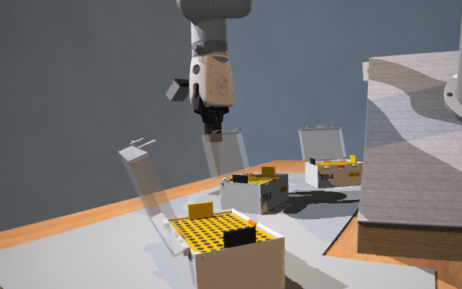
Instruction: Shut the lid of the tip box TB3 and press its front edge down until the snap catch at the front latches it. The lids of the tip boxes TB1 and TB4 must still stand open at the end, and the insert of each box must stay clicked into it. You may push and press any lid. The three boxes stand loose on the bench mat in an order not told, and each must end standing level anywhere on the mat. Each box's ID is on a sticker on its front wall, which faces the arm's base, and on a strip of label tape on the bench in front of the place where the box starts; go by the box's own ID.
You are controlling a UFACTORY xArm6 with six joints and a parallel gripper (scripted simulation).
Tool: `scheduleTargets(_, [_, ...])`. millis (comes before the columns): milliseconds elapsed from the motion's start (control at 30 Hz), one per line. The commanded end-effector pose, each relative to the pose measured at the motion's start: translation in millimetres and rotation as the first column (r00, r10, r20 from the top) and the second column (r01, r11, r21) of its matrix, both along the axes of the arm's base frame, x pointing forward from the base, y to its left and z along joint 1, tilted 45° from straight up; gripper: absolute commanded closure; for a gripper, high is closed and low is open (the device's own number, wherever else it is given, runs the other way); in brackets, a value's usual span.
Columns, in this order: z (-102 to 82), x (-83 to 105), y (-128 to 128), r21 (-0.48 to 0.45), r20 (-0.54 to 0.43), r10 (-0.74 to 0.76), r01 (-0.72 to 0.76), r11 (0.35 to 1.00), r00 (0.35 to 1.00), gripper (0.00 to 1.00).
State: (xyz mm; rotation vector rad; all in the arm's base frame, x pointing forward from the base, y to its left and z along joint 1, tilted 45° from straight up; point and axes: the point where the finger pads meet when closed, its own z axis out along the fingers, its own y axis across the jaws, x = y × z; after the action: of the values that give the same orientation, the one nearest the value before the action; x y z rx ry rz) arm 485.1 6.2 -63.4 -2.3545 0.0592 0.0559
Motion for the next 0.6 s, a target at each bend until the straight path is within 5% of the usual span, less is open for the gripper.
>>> scheduleTargets(0, [1.8,-3.3,-1.6,-0.002,0.004,-0.002,0.002,1.000,1.000,1.00])
scheduleTargets(567, [4.8,-23.0,-3.0,-0.002,0.004,-0.002,0.002,1.000,1.000,1.00])
